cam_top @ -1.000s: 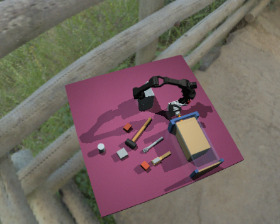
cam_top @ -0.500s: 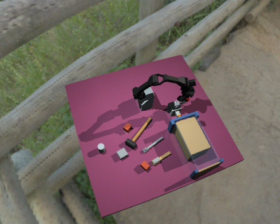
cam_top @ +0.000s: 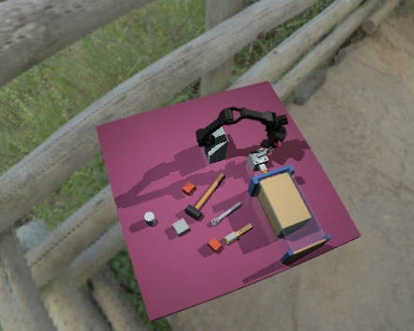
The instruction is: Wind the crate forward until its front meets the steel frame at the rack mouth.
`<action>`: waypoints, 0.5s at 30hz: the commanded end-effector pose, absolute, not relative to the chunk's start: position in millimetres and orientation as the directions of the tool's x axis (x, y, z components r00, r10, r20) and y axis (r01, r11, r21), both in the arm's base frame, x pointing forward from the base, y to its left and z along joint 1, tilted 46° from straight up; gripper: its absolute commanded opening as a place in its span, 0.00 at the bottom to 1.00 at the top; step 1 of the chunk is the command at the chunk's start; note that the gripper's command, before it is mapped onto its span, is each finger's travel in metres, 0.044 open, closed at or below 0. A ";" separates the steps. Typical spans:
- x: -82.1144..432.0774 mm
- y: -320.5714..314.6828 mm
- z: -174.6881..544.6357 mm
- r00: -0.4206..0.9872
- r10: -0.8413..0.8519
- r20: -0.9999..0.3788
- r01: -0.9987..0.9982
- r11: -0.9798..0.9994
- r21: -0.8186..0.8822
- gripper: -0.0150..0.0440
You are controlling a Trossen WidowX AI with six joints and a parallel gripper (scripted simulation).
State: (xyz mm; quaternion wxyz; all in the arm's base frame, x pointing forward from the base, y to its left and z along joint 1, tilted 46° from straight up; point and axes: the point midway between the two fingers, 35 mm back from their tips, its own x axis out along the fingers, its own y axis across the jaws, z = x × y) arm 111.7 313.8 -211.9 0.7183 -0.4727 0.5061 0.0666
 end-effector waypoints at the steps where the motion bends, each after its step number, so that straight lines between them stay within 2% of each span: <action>1: 95.0 304.6 -212.9 0.455 -0.400 -0.796 -0.596 0.527 -0.606 0.25; 15: 80.1 296.8 -208.6 0.454 -0.400 -0.796 -0.597 0.527 -0.605 0.25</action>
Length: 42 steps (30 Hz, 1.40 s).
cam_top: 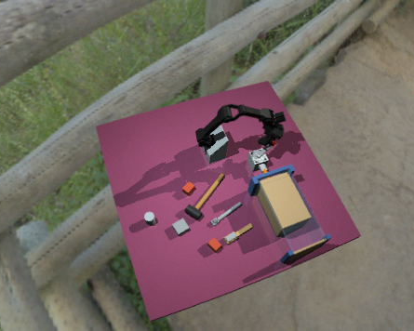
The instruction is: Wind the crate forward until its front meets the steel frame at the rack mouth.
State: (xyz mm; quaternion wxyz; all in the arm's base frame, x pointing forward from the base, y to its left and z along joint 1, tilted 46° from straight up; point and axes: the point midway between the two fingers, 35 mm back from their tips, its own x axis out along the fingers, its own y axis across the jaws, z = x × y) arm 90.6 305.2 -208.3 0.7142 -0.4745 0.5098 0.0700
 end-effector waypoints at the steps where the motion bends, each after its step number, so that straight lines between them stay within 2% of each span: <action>1: 78.9 296.0 -208.1 0.454 -0.400 -0.796 -0.597 0.527 -0.605 0.25; 42: 47.3 265.0 -185.9 0.451 -0.403 -0.797 -0.600 0.524 -0.605 0.25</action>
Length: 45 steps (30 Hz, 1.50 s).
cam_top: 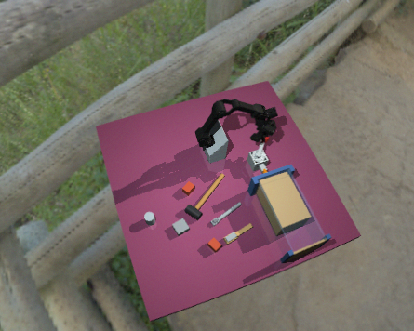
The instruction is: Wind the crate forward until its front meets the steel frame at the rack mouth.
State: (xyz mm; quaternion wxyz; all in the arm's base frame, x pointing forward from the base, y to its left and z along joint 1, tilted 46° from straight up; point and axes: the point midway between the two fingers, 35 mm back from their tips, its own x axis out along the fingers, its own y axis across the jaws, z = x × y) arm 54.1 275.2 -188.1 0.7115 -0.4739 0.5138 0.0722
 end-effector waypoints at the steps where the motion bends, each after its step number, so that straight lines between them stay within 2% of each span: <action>1: 46.7 263.9 -185.1 0.451 -0.403 -0.796 -0.600 0.524 -0.605 0.25; 45: 38.5 224.7 -150.9 0.450 -0.407 -0.795 -0.600 0.521 -0.607 0.25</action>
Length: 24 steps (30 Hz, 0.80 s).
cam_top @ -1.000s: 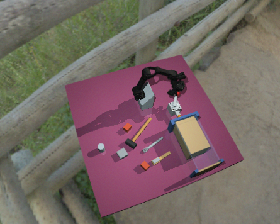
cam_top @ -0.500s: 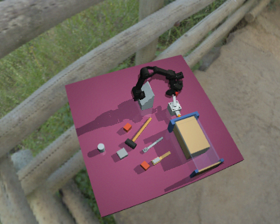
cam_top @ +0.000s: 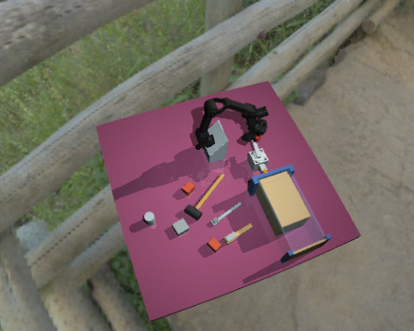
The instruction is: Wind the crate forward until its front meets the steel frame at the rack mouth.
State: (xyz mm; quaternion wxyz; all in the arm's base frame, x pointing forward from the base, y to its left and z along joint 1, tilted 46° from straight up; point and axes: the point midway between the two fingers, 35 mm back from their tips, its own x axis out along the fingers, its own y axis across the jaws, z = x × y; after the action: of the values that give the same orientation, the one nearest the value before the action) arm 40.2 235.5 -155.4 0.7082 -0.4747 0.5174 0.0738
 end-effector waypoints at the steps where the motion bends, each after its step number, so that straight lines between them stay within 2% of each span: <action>1: 38.7 224.0 -150.3 0.450 -0.407 -0.795 -0.600 0.521 -0.607 0.25; 20: 51.5 197.6 -123.4 0.451 -0.410 -0.793 -0.599 0.519 -0.610 0.25; 22: 46.7 211.5 -132.0 0.443 -0.386 -0.809 -0.602 0.540 -0.588 0.25; 24: 47.1 210.7 -131.4 0.443 -0.387 -0.809 -0.602 0.541 -0.588 0.34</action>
State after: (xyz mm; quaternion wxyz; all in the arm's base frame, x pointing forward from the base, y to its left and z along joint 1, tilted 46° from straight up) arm 47.1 210.8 -131.4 0.7055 -0.4728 0.5224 0.0765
